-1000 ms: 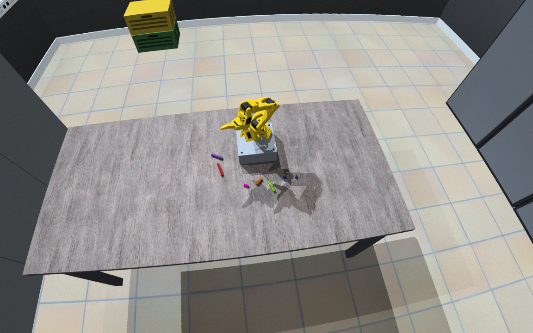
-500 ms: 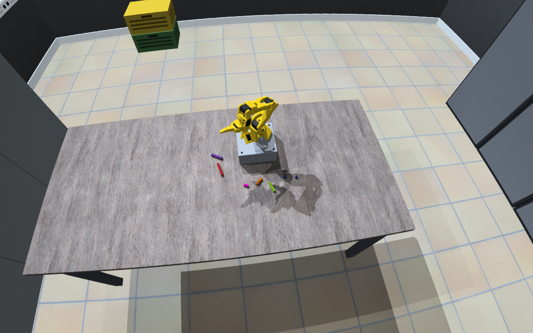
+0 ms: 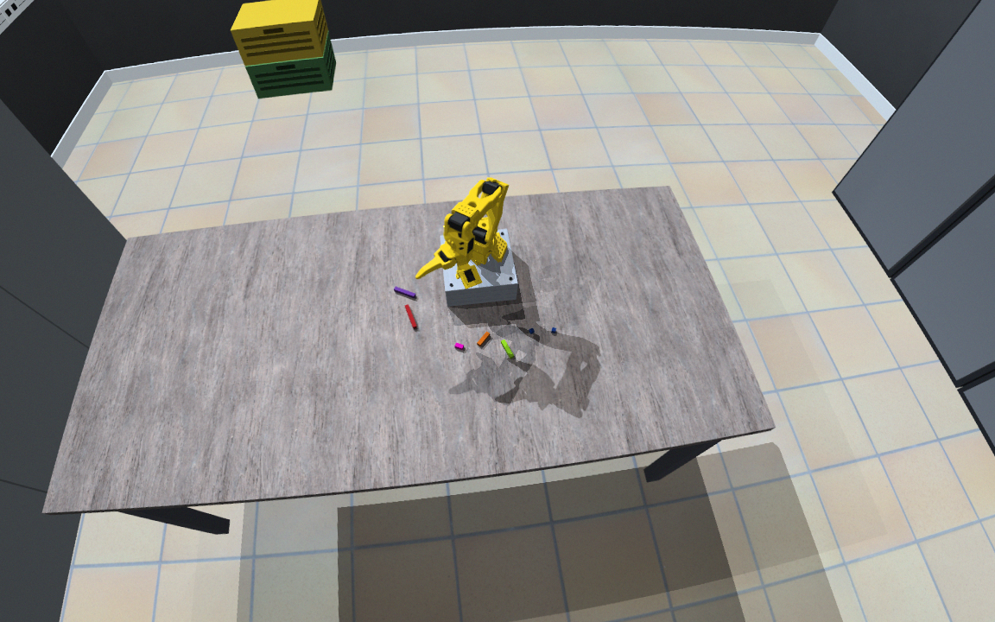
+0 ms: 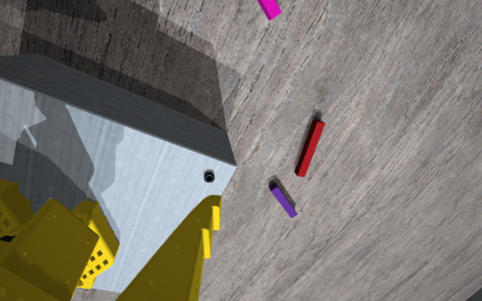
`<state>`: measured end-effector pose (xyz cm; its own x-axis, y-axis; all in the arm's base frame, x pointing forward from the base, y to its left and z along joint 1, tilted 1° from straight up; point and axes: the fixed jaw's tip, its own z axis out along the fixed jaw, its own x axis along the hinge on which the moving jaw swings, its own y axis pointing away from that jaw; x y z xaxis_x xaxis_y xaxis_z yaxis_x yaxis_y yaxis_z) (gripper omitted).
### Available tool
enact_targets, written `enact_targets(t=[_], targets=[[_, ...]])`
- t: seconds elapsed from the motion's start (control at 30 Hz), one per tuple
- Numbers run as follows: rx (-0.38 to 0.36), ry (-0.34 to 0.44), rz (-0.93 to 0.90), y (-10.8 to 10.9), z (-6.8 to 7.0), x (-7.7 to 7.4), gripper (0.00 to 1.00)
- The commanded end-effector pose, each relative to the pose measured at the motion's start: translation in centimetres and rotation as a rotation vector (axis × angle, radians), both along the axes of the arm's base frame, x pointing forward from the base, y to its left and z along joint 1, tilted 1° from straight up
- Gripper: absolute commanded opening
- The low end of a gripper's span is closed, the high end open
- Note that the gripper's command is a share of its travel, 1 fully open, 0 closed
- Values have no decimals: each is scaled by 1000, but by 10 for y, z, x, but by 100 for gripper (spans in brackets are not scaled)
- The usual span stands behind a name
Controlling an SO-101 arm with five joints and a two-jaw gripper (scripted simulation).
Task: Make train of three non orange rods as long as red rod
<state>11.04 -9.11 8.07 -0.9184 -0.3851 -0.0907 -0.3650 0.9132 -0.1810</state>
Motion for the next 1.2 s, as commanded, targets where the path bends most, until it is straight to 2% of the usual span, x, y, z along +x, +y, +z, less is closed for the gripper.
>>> enact_targets(t=[0.0,0.3,0.5,0.57,0.73,0.97,1.17], targets=[[16,-6,-3,2,-2,14,74],[96,26,-22,41,-23,61,56],[130,62,-37,78,-43,83,44],[130,62,-37,78,-43,83,44],[143,93,-49,110,-60,92,36],[145,128,-63,146,-81,93,26],[142,141,-69,160,-90,91,23]])
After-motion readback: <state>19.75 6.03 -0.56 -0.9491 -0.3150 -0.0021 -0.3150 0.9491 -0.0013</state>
